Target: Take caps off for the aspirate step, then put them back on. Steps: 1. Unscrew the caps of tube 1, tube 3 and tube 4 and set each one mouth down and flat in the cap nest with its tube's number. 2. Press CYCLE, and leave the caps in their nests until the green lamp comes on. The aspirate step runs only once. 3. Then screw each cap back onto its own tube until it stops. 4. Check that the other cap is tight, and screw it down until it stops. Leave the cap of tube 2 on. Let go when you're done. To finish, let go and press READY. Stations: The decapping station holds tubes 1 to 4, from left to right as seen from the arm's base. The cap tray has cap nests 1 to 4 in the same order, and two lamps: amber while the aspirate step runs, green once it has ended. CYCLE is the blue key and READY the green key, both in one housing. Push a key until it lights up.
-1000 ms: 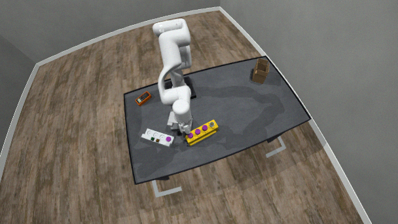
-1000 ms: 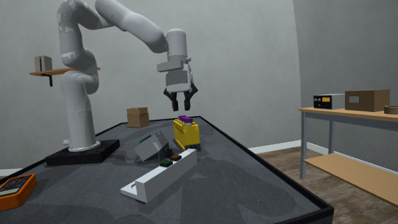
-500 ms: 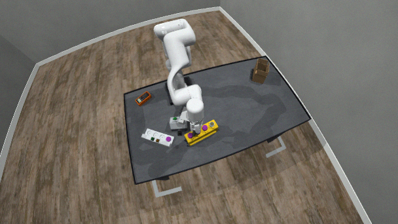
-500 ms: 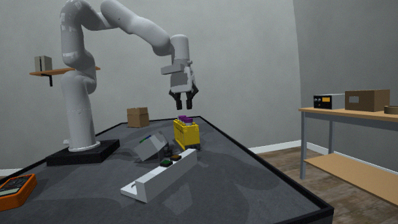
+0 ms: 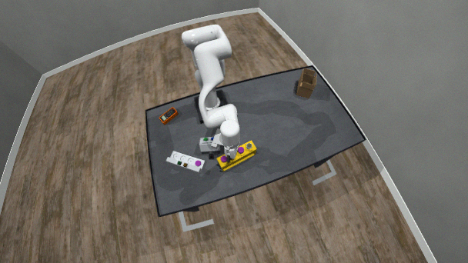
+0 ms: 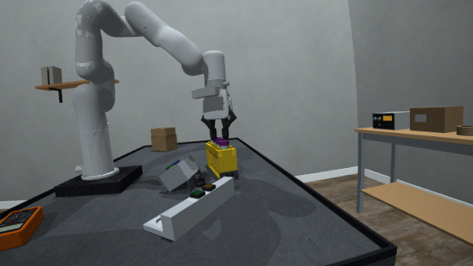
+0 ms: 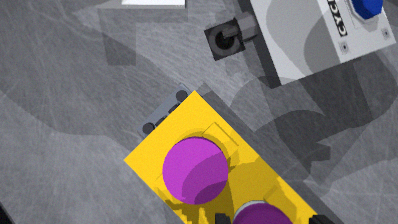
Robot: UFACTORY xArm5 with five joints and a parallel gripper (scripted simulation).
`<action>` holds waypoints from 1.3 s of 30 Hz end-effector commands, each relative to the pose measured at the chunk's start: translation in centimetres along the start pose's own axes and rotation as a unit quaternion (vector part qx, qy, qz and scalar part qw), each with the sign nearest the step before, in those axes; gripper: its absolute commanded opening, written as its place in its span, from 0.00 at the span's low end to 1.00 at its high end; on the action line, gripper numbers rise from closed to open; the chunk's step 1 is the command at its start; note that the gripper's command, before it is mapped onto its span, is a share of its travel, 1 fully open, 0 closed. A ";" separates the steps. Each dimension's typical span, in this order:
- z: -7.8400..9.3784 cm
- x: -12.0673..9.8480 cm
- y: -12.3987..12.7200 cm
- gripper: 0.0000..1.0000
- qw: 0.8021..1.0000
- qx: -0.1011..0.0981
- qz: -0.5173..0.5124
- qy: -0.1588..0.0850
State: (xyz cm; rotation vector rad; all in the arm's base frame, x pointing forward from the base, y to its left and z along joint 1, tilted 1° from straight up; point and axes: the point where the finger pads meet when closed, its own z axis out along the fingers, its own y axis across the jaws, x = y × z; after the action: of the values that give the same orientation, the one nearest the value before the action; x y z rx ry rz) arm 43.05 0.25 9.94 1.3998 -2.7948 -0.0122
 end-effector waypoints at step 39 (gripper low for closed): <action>1.1 -0.1 -0.1 0.00 1.000 0.001 0.000 -0.004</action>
State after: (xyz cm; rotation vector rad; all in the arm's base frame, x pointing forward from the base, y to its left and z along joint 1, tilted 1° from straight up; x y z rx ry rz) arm 43.11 0.27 8.76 1.4008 -2.7967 -0.0105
